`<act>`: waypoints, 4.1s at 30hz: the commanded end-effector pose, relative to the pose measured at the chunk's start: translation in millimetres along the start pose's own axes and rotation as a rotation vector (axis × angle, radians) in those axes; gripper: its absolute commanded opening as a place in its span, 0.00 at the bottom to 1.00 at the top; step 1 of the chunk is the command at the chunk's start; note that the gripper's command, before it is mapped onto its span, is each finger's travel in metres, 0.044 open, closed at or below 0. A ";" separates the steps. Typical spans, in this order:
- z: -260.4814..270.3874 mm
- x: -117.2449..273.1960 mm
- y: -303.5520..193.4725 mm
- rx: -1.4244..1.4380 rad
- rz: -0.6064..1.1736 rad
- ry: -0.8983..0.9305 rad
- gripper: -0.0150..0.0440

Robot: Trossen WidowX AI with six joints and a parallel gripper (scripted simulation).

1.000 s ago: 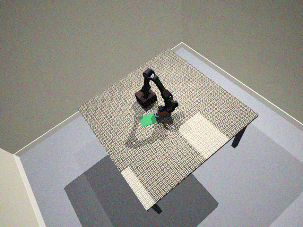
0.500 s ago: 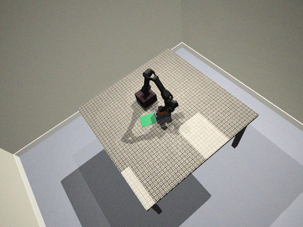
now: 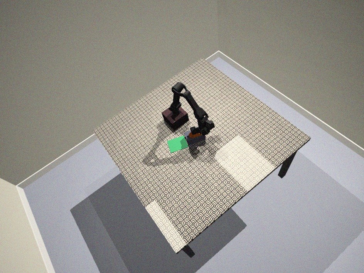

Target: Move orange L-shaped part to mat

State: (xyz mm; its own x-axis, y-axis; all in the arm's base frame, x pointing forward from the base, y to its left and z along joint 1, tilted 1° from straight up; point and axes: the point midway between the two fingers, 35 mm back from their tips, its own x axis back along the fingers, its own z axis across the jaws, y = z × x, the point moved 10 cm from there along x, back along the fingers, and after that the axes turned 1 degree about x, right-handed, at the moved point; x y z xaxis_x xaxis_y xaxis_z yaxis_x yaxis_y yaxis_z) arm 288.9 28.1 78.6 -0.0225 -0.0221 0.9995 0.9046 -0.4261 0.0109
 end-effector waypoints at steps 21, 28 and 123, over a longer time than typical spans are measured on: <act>-2.6 109.0 0.3 -0.007 -0.020 0.009 0.56; -2.6 109.0 0.3 -0.007 -0.020 0.009 0.56; -4.3 8.8 -0.3 -0.002 0.001 -0.007 0.56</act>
State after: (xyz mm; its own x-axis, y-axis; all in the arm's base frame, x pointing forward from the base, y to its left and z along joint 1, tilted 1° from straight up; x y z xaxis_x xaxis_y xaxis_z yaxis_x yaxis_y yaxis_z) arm 288.1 24.4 93.6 -0.0281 -0.0212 0.9994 0.9028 -0.4297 0.0162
